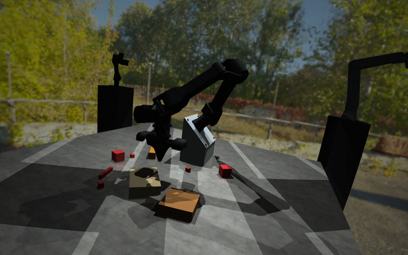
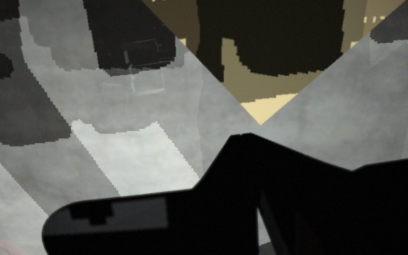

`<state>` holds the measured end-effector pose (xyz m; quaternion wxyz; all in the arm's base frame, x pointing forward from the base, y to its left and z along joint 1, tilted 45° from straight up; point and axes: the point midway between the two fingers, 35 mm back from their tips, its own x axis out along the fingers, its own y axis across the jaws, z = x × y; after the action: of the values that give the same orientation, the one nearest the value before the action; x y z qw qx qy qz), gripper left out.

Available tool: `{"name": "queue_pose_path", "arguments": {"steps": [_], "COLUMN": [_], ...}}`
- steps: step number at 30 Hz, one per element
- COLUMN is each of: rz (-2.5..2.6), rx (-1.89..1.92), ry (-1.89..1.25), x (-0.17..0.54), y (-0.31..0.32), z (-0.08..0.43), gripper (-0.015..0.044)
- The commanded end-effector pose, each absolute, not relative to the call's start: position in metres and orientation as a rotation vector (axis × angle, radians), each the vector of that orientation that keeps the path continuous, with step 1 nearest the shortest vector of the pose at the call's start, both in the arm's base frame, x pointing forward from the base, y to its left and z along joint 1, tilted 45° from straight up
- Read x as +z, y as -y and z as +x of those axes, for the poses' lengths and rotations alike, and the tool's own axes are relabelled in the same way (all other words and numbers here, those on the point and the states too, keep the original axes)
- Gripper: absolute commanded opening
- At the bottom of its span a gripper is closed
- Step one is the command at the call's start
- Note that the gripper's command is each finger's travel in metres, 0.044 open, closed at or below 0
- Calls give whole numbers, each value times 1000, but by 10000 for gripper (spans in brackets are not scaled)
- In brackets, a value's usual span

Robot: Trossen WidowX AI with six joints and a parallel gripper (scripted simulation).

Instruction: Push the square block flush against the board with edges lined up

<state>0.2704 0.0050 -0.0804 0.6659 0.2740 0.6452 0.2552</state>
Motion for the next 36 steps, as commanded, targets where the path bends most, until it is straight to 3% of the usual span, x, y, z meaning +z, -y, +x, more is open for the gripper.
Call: {"name": "queue_pose_path", "arguments": {"steps": [1,22,36], "rz": [505,117,121], "rx": [667,982,985], "ry": [-1398,-1173,-1172], "x": [-88,-111,-150], "y": [4,25,-15], "z": [268,249,252], "gripper": [0,0,0]}}
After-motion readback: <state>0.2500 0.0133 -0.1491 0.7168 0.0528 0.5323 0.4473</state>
